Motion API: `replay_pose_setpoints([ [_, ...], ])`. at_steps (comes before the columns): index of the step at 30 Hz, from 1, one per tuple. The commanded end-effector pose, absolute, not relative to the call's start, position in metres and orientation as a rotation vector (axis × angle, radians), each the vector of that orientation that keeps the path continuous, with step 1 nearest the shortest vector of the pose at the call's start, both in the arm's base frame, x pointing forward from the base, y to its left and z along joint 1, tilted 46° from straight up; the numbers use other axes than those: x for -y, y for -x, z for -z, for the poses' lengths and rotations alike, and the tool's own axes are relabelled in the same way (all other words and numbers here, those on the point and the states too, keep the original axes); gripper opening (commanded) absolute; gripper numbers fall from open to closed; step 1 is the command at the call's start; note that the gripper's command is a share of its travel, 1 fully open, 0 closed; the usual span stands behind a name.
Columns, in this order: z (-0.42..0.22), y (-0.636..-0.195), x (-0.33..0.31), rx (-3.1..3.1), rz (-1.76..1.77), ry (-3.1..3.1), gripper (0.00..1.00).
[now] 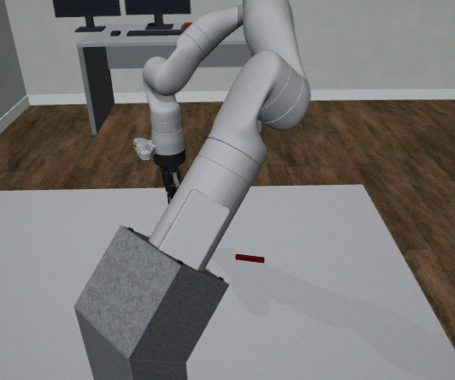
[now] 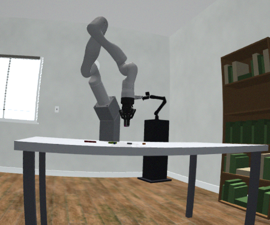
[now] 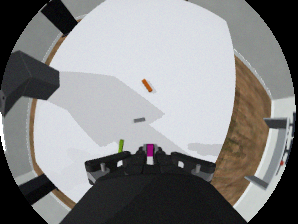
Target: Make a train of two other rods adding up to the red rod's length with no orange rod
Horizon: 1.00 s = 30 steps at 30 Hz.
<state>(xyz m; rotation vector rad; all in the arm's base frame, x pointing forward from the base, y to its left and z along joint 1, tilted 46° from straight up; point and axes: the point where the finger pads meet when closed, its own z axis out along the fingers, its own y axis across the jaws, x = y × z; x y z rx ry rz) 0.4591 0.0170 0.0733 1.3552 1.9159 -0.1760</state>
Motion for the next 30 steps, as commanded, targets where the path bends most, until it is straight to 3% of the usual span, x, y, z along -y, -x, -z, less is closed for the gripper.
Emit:
replay_pose_setpoints([
  [1, -0.082, -0.454, -0.004, -1.883, 0.157, -1.394, 0.05],
  [30, -0.169, -0.378, 0.19, -1.259, -0.21, -1.98, 0.05],
])
